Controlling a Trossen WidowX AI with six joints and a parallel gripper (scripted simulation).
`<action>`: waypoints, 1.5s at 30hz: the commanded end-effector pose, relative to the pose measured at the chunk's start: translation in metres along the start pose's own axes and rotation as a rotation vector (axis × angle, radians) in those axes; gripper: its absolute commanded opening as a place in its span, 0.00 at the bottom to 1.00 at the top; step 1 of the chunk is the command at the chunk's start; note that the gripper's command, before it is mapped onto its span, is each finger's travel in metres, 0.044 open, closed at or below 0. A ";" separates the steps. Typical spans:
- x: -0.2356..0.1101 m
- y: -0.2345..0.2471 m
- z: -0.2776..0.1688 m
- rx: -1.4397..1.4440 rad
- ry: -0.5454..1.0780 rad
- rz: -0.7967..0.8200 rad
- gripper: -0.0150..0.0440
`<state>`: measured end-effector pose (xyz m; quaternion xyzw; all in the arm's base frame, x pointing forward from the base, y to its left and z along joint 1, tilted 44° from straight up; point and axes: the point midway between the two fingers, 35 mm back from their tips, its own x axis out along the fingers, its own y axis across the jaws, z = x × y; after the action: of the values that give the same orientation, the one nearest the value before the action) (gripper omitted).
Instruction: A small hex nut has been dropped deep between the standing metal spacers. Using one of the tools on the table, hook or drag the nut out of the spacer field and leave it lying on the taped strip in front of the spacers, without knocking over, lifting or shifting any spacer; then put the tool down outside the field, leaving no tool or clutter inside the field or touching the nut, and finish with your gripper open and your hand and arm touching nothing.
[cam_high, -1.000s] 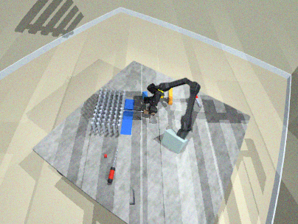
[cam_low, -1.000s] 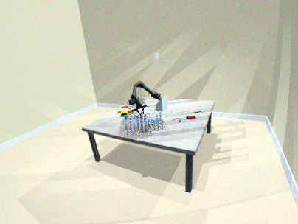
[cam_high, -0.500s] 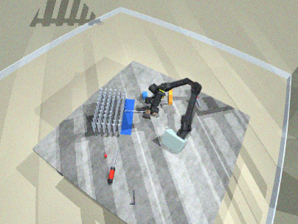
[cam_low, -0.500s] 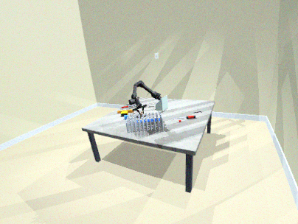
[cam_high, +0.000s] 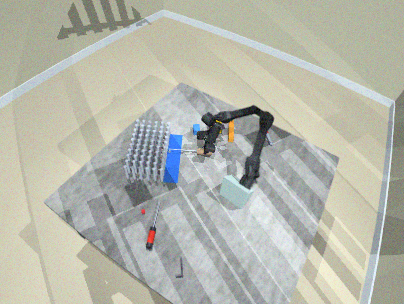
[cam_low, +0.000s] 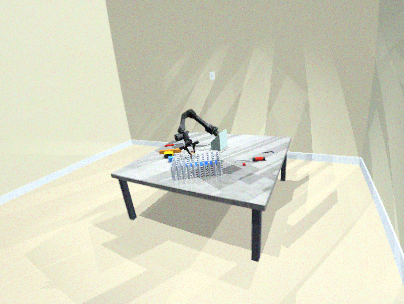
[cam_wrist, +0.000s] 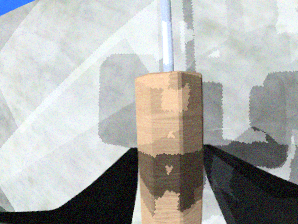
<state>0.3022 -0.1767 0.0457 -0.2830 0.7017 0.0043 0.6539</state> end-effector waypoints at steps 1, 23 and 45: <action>-0.006 0.000 0.003 0.003 -0.004 -0.005 0.25; -0.041 0.008 -0.026 -0.001 -0.003 -0.001 0.25; -0.130 0.033 0.009 0.002 -0.003 0.008 0.25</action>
<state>0.2954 -0.0936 0.1546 -0.2820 0.6987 0.0072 0.6574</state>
